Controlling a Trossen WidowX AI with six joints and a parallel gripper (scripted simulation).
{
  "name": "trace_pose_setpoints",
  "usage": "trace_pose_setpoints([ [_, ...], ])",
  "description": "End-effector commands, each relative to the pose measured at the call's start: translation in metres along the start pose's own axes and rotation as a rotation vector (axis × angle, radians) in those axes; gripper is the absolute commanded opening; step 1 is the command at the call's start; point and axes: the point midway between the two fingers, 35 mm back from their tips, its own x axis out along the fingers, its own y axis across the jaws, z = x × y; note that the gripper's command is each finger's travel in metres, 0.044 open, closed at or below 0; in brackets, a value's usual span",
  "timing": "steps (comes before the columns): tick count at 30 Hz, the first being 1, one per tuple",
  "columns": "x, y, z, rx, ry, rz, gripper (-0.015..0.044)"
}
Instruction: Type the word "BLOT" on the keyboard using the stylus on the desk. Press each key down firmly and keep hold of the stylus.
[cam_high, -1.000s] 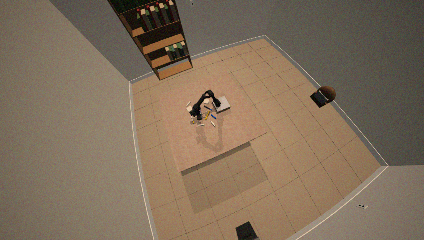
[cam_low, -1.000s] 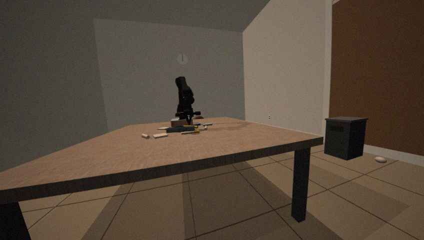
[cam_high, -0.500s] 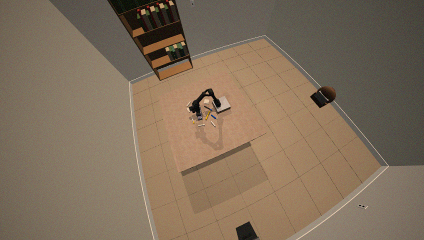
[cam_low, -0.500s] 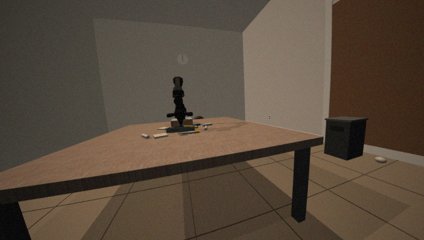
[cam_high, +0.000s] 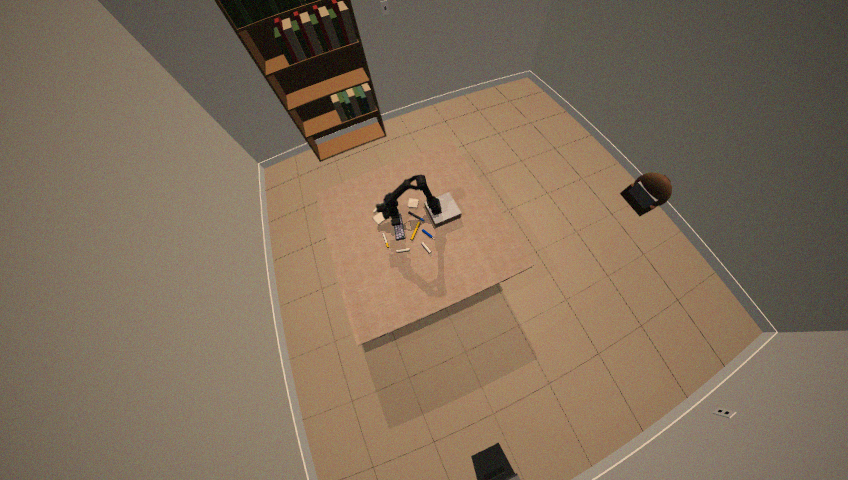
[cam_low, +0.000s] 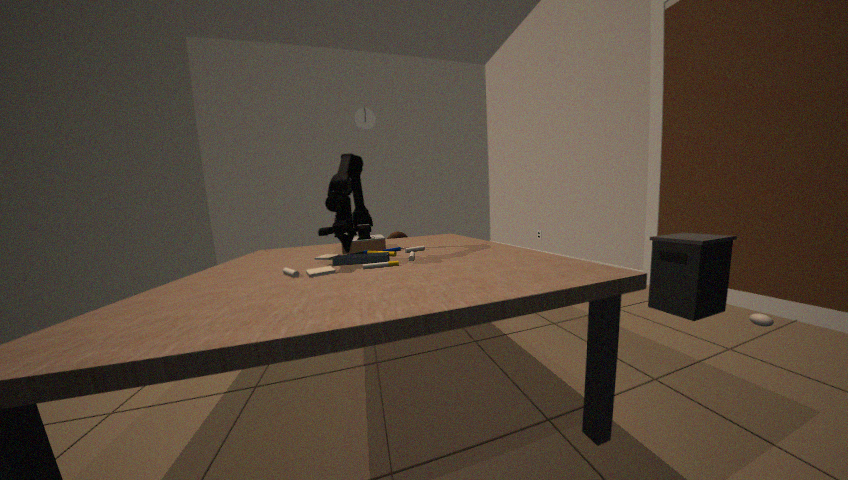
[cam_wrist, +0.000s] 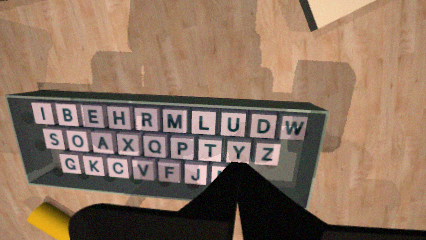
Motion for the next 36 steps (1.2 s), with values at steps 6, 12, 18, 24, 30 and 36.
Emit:
trace_pose_setpoints([
  [6, 0.000, -0.015, -0.001, -0.011, -0.002, -0.001, 0.0000],
  [12, 0.000, 0.000, -0.017, -0.011, -0.001, 0.000, 0.0000],
  [18, 0.000, 0.013, -0.033, -0.011, 0.001, 0.001, 0.0000],
  [24, 0.000, 0.013, -0.033, -0.011, 0.001, 0.001, 0.0000],
  [30, 0.000, 0.059, -0.031, -0.010, 0.000, 0.006, 0.0000],
  [36, 0.000, 0.092, -0.034, -0.010, 0.001, 0.009, 0.0000],
])
